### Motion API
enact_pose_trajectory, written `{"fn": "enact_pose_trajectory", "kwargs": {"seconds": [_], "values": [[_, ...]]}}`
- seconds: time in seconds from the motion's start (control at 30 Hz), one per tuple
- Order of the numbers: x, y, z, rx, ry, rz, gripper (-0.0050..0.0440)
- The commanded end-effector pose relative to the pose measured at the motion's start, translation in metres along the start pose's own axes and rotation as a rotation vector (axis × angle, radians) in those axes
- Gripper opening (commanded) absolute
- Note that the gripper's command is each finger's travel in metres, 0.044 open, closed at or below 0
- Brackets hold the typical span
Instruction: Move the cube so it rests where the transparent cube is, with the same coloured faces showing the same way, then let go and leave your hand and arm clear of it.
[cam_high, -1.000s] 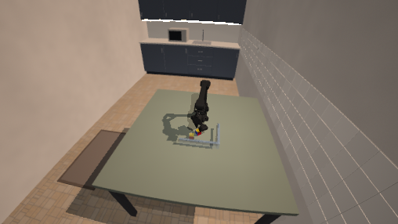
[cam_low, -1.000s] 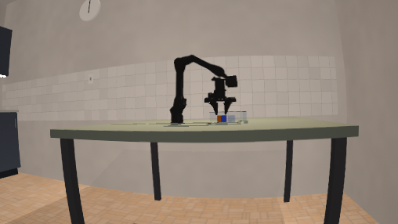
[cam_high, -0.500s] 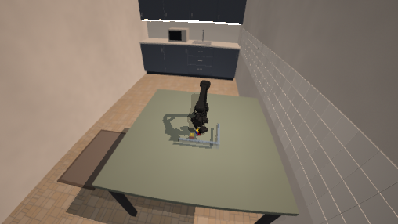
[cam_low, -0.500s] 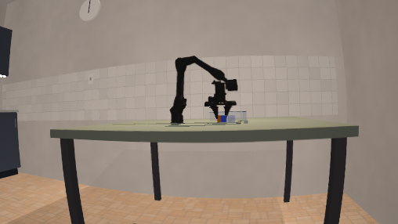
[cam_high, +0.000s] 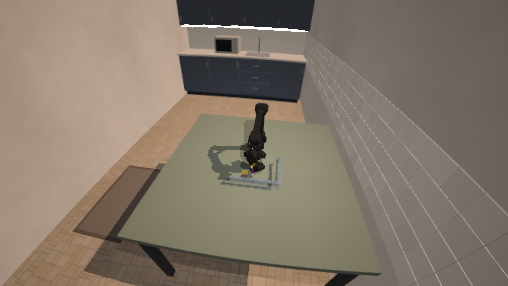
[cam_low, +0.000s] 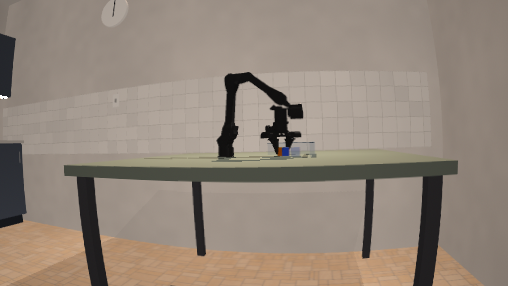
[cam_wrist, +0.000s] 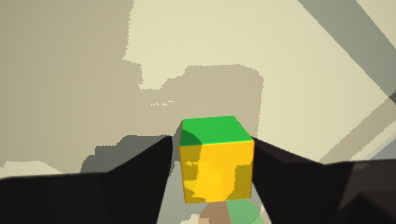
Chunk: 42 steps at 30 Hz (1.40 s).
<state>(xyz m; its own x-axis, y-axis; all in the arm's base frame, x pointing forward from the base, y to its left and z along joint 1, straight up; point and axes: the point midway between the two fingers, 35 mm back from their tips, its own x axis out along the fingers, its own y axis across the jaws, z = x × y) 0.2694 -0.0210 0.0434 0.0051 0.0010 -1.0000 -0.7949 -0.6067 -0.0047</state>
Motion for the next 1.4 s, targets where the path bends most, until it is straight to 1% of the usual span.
{"fn": "enact_pose_trajectory", "kwargs": {"seconds": [0.0, 0.1, 0.37, 0.43, 0.5, 0.57, 0.6, 0.67, 0.83, 0.87, 0.93, 1.0, 1.23, 1.37], "values": [[-0.003, -0.002, -0.002, -0.003, 0.012, -0.011, 0.022], [-0.003, -0.002, -0.002, -0.003, 0.012, -0.011, 0.0213], [-0.003, -0.002, -0.002, -0.003, 0.012, -0.011, 0.016], [-0.004, -0.002, -0.002, -0.003, 0.012, -0.011, 0.0112], [-0.013, -0.003, -0.003, -0.003, 0.012, -0.011, 0.0064], [-0.03, -0.006, -0.005, -0.003, 0.012, -0.012, 0.0016], [-0.042, -0.007, -0.006, -0.003, 0.012, -0.012, 0.0], [-0.042, -0.007, -0.006, -0.003, 0.012, -0.012, 0.0], [-0.106, -0.005, -0.005, -0.003, 0.012, -0.012, 0.0], [-0.116, -0.004, -0.003, -0.003, 0.012, -0.012, 0.0], [-0.129, -0.001, -0.001, -0.003, 0.012, -0.012, 0.0], [-0.134, 0.0, 0.0, -0.003, 0.012, -0.011, 0.0], [-0.132, -0.002, -0.004, 0.022, 0.012, -0.012, 0.0], [-0.126, -0.007, -0.018, 0.133, 0.013, -0.013, 0.0]]}}
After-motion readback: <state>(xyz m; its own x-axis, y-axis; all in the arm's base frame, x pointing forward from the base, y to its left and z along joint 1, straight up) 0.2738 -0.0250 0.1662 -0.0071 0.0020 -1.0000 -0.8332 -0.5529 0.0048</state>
